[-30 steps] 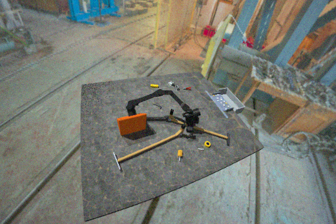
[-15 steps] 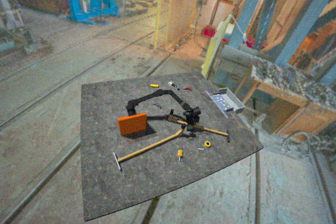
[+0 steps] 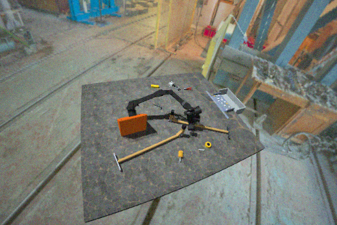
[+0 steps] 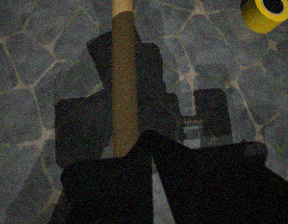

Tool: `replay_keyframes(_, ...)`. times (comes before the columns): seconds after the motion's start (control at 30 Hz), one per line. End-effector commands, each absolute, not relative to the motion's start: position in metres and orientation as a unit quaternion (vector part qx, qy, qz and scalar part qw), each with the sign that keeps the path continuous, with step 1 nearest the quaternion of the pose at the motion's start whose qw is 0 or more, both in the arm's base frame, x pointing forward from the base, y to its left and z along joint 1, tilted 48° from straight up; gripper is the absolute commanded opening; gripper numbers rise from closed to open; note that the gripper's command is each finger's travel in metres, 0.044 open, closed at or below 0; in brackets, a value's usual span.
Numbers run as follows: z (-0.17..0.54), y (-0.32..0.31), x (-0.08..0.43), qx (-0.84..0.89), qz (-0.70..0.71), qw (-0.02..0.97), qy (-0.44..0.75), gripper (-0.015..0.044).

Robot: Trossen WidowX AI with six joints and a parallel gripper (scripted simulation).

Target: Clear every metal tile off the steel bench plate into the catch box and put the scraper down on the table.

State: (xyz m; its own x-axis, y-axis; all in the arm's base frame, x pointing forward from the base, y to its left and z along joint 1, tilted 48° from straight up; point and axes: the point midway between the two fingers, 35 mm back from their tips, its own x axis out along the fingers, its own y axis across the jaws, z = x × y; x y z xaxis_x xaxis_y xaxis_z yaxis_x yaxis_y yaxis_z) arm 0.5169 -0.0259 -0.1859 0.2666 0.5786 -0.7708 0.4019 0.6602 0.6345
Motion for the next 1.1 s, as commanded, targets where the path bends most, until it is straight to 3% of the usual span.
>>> replay_keyframes(0.0, -0.181, -0.021, 0.521, 0.407, 0.066, 0.684, 0.601, 0.0)
replay_keyframes(1.07, -0.164, 0.0, 0.537, 0.408, 0.067, 0.684, 0.601, 0.0)
